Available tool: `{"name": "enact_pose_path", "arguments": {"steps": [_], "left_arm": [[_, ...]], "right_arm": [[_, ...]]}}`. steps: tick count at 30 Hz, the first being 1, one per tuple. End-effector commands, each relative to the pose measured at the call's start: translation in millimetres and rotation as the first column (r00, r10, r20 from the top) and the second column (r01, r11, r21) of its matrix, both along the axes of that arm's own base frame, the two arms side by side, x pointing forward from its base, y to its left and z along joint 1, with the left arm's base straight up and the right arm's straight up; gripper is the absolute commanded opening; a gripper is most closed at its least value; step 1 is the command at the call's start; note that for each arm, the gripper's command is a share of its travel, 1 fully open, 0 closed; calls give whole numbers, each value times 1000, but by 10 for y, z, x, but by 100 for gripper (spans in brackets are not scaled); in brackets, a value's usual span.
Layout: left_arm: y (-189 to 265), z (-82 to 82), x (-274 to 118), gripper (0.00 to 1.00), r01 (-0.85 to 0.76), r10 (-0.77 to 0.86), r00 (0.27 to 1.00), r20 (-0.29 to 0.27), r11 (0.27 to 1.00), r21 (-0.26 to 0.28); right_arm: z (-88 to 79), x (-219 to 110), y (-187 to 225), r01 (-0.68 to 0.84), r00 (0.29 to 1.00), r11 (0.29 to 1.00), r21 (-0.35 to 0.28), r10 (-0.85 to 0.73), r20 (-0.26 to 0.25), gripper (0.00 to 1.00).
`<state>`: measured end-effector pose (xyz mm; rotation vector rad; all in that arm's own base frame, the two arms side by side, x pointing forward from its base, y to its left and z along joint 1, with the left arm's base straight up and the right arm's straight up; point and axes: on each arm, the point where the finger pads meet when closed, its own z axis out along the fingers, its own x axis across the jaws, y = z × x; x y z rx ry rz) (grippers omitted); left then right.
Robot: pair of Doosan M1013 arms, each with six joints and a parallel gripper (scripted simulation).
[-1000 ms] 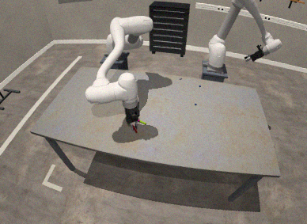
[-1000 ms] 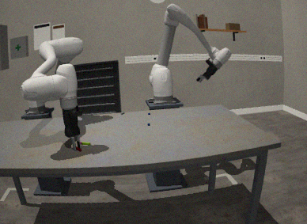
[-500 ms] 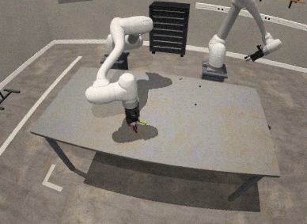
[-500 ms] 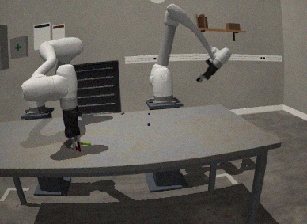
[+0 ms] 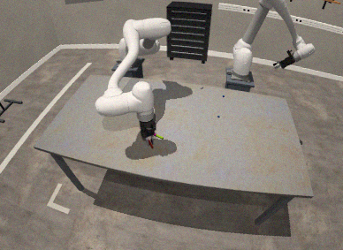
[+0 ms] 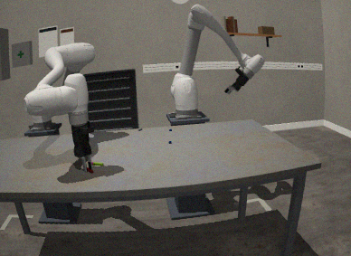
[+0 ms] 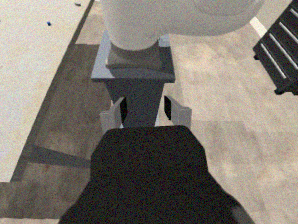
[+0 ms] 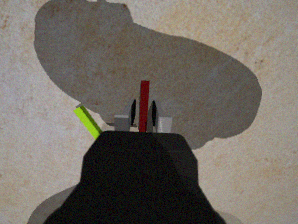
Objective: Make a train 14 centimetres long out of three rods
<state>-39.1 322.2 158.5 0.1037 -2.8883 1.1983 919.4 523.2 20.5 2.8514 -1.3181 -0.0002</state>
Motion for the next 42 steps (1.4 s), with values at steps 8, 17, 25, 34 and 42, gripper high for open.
{"name": "enact_pose_path", "arguments": {"steps": [8, 17, 25, 34, 42], "left_arm": [[2, 3, -1, 100, 0, 0, 1000, 0, 1000, 1], [2, 3, -1, 100, 0, 0, 1000, 0, 1000, 1], [2, 3, -1, 100, 0, 0, 1000, 0, 1000, 1], [2, 3, -1, 100, 0, 0, 1000, 0, 1000, 1], [2, 3, -1, 100, 0, 0, 1000, 0, 1000, 1]], "right_arm": [[19, 5, 2, 0, 1000, 1000, 1, 0, 2, 54], [19, 5, 2, 0, 1000, 1000, 1, 0, 2, 24], [19, 5, 2, 0, 1000, 1000, 1, 0, 2, 24], [19, 5, 2, 0, 1000, 1000, 1, 0, 2, 24], [19, 5, 2, 0, 1000, 1000, 1, 0, 2, 24]]}}
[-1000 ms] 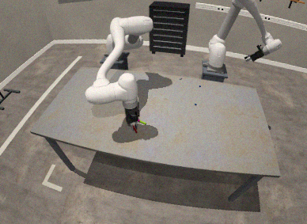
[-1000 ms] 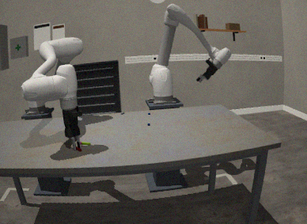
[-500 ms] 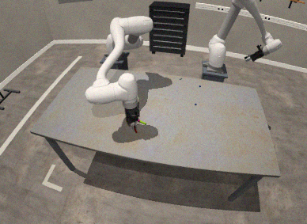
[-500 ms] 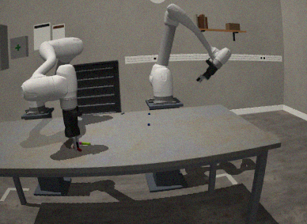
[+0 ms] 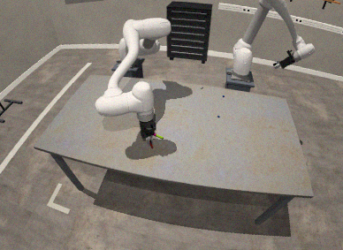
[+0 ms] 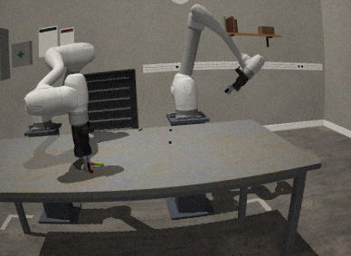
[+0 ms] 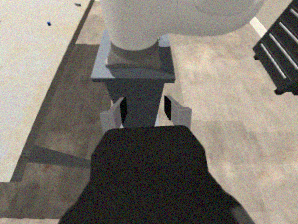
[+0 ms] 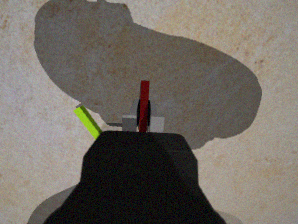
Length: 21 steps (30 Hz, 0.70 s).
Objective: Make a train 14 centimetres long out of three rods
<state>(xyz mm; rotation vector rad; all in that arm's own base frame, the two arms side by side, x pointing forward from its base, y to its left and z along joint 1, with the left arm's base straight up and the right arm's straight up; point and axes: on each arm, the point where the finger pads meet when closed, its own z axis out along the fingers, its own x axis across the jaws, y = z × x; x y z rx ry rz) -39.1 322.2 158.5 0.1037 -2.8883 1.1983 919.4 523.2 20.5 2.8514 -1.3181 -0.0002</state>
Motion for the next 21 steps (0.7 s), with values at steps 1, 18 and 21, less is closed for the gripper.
{"name": "enact_pose_path", "arguments": {"steps": [1, 18, 21], "left_arm": [[2, 3, -1, 100, 0, 0, 1000, 0, 1000, 1], [2, 3, -1, 100, 0, 0, 1000, 0, 1000, 1], [2, 3, -1, 100, 0, 0, 1000, 0, 1000, 1]], "right_arm": [[19, 5, 2, 0, 1000, 1000, 1, 0, 2, 24], [614, 4, 1, 0, 1000, 1000, 1, 0, 2, 24], [821, 4, 1, 0, 1000, 1000, 1, 0, 2, 24]]}}
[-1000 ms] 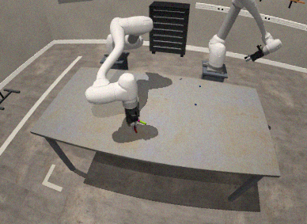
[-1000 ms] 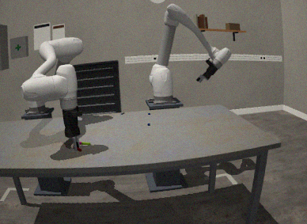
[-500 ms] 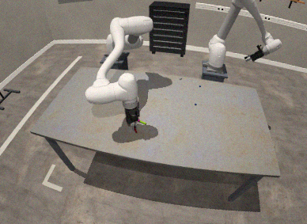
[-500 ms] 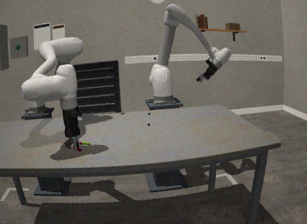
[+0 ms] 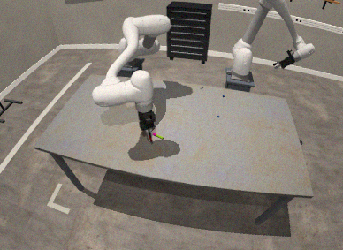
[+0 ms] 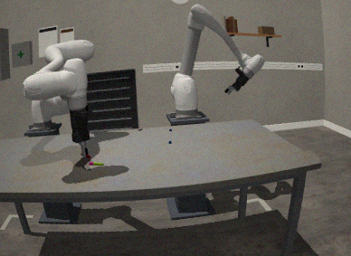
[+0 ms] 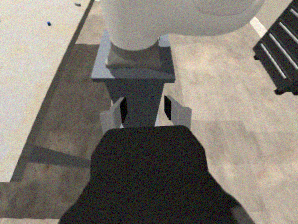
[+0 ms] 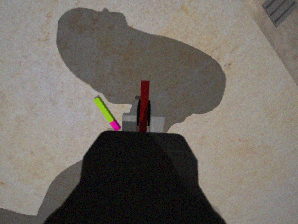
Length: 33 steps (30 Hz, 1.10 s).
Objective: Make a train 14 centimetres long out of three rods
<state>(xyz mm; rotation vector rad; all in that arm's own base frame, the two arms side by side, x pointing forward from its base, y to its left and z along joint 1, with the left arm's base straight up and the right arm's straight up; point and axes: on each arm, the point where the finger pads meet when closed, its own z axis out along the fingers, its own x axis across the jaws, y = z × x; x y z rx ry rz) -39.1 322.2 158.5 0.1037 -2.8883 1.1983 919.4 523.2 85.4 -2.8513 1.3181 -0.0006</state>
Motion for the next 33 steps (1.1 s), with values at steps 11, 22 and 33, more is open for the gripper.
{"name": "enact_pose_path", "arguments": {"steps": [11, 22, 33], "left_arm": [[2, 3, -1, 100, 0, 0, 1000, 0, 1000, 1], [2, 3, -1, 100, 0, 0, 1000, 0, 1000, 1], [2, 3, -1, 100, 0, 0, 1000, 0, 1000, 1]], "right_arm": [[371, 4, 1, 0, 1000, 1000, 0, 0, 1, 24], [371, -131, 323, -179, 984, 984, 0, 179, 1, 24], [371, -476, 992, -540, 842, 842, -1, 540, 2, 24]]}}
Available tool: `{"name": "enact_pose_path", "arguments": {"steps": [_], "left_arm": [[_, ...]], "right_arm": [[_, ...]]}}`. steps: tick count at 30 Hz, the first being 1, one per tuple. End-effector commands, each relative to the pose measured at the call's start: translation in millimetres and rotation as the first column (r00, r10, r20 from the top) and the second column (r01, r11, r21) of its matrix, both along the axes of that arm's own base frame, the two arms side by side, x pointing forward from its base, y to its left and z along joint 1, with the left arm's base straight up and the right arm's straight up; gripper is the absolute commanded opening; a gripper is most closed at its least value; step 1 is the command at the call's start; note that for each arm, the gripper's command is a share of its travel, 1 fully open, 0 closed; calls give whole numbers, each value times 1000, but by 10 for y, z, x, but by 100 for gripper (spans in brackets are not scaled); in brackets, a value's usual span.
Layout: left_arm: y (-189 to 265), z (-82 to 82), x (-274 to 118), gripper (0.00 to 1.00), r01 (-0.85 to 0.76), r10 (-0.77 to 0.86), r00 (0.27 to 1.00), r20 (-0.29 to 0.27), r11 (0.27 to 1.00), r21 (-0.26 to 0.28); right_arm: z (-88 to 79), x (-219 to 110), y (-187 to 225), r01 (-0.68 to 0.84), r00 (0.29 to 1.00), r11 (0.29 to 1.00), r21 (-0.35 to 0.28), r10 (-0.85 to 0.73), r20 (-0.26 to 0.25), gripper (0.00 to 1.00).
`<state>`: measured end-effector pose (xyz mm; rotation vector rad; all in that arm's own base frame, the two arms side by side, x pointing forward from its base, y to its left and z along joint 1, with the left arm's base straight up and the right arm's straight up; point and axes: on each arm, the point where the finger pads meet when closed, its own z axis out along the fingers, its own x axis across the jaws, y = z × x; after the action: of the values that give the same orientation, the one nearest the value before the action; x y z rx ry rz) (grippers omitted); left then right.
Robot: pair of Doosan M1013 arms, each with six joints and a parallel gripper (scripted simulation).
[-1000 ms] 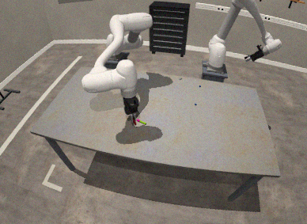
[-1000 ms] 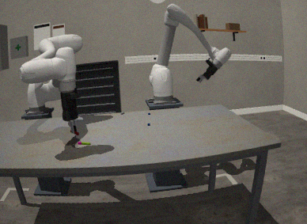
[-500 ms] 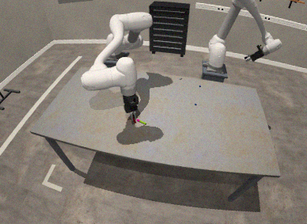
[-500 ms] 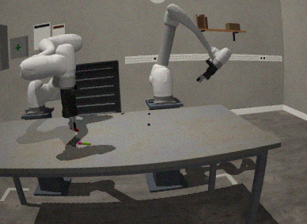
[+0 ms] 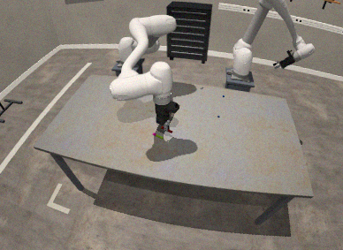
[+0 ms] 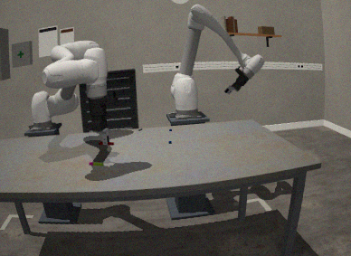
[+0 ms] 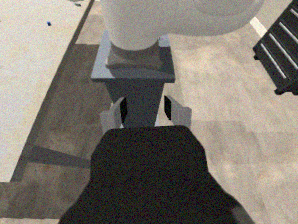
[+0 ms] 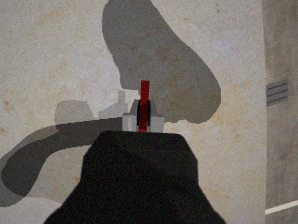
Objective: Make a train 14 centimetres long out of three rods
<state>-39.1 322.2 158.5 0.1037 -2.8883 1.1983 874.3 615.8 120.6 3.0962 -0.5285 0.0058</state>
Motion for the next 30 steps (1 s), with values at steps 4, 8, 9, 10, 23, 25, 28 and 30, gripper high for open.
{"name": "enact_pose_path", "arguments": {"steps": [4, 8, 9, 10, 23, 25, 28, 30], "left_arm": [[2, 3, -1, 100, 0, 0, 1000, 0, 1000, 1], [2, 3, -1, 100, 0, 0, 1000, 0, 1000, 1], [2, 3, -1, 100, 0, 0, 1000, 0, 1000, 1], [2, 3, -1, 100, 0, 0, 1000, 0, 1000, 1], [2, 3, -1, 100, 0, 0, 1000, 0, 1000, 1], [2, 3, -1, 100, 0, 0, 1000, 0, 1000, 1], [2, 3, -1, 100, 0, 0, 1000, 0, 1000, 1], [2, 3, -1, 100, 0, 0, 1000, 0, 1000, 1]], "right_arm": [[20, -25, 66, -43, 999, 999, 2, 43, -2, 24], [20, -25, 66, -43, 999, 999, 2, 43, -2, 24], [20, -25, 66, -43, 999, 999, 2, 43, -2, 24], [20, -25, 66, -43, 999, 999, 2, 43, -2, 24], [-123, -24, 67, -43, 999, 999, 2, 43, -2, 24], [-193, -23, 67, -43, 999, 999, 2, 43, -2, 24], [-316, -22, 67, -43, 999, 999, 2, 43, -2, 24], [-406, -22, 68, -43, 999, 999, 2, 43, -2, 24]]}}
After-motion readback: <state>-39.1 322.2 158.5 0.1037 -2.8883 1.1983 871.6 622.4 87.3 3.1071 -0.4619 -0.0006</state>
